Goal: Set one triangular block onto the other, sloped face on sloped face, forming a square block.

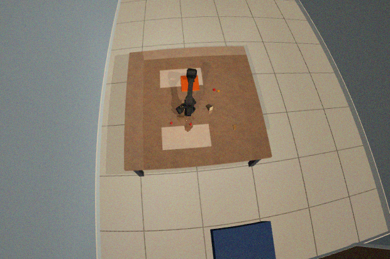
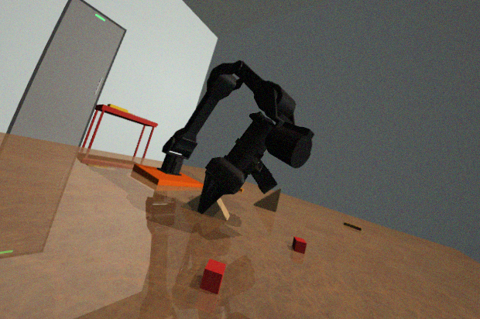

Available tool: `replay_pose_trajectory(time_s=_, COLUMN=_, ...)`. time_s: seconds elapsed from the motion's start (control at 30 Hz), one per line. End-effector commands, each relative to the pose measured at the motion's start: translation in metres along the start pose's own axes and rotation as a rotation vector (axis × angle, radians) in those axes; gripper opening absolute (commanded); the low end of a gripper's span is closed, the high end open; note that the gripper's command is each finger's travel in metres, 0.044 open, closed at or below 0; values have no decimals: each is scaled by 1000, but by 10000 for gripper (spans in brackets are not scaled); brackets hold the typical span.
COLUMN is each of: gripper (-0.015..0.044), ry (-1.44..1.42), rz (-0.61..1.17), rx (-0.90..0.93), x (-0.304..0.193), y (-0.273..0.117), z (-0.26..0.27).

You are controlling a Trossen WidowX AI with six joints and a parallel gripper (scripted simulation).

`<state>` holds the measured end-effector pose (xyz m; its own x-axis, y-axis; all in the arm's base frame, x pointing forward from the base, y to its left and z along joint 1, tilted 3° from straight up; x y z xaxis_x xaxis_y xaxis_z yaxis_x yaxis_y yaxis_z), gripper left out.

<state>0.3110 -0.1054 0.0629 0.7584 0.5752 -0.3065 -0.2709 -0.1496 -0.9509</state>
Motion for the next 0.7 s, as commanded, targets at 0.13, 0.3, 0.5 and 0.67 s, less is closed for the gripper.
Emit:
replay_pose_trajectory(time_s=0.13, gripper=256, ry=0, rz=0, rx=0, x=0, y=0, z=0)
replay_pose_trajectory(time_s=0.3, gripper=145, ry=0, rz=0, rx=0, x=0, y=0, z=0)
replay_pose_trajectory(time_s=0.5, gripper=105, ry=0, rz=0, rx=0, x=0, y=0, z=0)
replay_pose_trajectory(time_s=0.67, gripper=0, ry=0, rz=0, rx=0, x=0, y=-1, z=0)
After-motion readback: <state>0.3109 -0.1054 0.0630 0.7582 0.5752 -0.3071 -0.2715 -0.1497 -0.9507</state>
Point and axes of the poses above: the point midway between the two fingers, 35 mm back from their tips, its own y axis out along the fingers, its own z axis across the jaws, x = y × z, the point moved 2 cm from there along -y, back along the fingers, and after that the axes turned 10 degrees about -y, right-handed, at the moved point
